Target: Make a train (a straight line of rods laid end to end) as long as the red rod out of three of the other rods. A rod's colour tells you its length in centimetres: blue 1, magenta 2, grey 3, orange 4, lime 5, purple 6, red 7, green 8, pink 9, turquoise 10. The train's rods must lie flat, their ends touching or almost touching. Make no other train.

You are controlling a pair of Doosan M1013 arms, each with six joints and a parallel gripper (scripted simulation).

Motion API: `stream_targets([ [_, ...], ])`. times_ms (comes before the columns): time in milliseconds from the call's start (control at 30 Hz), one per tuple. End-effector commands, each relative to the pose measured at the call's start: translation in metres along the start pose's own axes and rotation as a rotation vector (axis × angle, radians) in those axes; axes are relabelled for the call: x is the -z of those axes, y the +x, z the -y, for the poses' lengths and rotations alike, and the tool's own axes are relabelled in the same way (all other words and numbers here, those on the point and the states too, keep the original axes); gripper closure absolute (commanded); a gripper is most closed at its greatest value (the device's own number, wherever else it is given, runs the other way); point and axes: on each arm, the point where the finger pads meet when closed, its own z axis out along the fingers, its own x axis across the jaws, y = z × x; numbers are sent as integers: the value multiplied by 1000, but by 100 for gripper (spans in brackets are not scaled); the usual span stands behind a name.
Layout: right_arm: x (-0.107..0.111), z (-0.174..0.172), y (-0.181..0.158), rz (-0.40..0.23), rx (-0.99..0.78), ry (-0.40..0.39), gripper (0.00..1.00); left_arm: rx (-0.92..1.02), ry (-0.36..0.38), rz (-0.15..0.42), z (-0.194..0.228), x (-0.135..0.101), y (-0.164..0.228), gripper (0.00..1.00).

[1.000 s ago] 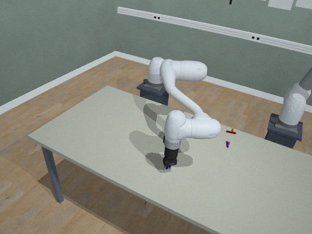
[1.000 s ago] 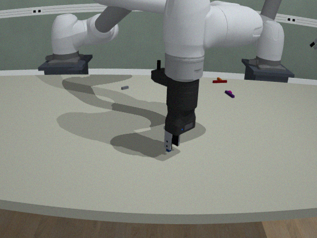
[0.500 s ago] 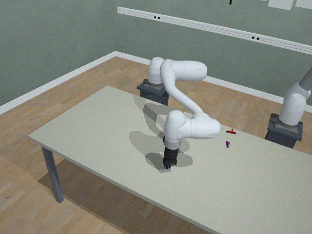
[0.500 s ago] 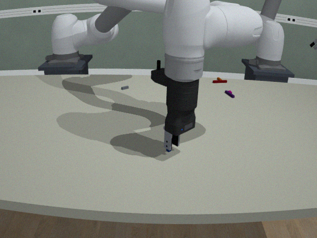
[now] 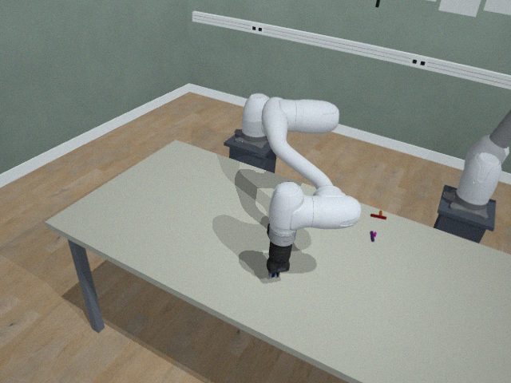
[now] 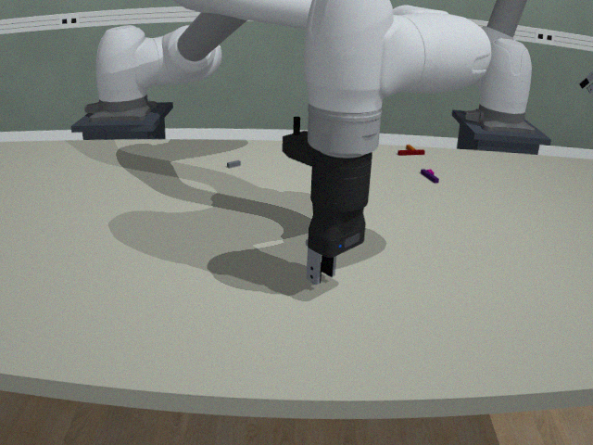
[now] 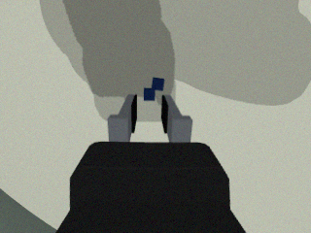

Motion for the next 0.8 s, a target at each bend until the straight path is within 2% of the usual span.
stream_targets([
  [0, -4, 0, -4, 5, -2, -2, 46, -1, 6, 7, 4, -2, 0, 0],
  [767, -10, 0, -4, 5, -1, -3, 46, -1, 6, 7, 4, -2, 0, 0],
])
